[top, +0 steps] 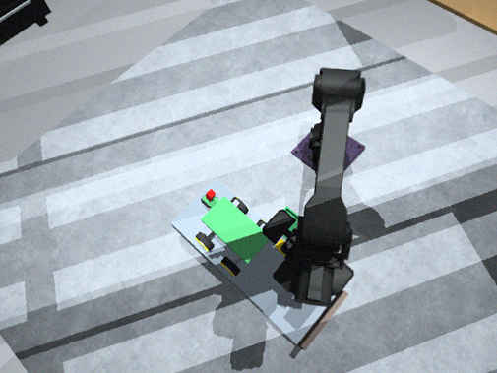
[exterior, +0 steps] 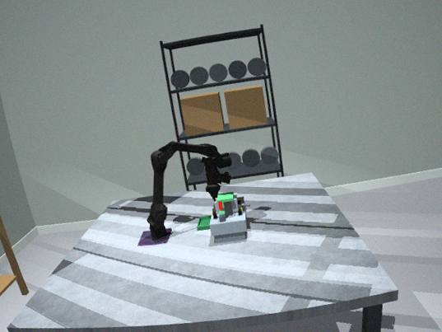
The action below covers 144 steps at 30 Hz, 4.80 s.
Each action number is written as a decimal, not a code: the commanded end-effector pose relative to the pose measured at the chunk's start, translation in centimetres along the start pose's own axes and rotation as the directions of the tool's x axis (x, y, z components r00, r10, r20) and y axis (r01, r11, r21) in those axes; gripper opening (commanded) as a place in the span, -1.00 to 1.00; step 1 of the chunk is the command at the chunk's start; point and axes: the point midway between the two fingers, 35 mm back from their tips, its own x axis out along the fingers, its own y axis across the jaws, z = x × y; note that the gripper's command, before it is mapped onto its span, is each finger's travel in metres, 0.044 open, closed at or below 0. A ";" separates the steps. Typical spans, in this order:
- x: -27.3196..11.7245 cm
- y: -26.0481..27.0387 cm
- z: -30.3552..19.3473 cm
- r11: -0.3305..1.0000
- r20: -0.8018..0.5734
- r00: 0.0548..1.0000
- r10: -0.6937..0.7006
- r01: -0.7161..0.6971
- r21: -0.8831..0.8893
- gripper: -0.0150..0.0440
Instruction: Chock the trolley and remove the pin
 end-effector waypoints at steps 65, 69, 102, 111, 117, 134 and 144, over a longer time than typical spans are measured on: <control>-5.1 -3.0 -0.1 1.000 0.004 1.000 -0.004 0.004 -0.003 0.15; -4.9 -3.0 -0.1 1.000 0.007 1.000 0.002 -0.002 -0.006 0.33; -8.0 -13.7 3.3 0.571 0.091 0.993 -0.076 0.118 -0.812 0.15; -8.2 -18.1 3.6 0.270 0.073 0.987 -0.145 0.111 -0.956 0.15; -8.4 -21.0 3.5 0.061 0.054 0.980 -0.189 0.067 -0.996 0.15; -7.3 -21.5 3.6 0.009 0.023 0.979 -0.201 0.025 -1.000 0.15; -5.9 -21.8 3.6 -0.002 0.011 0.979 -0.205 0.011 -1.000 0.15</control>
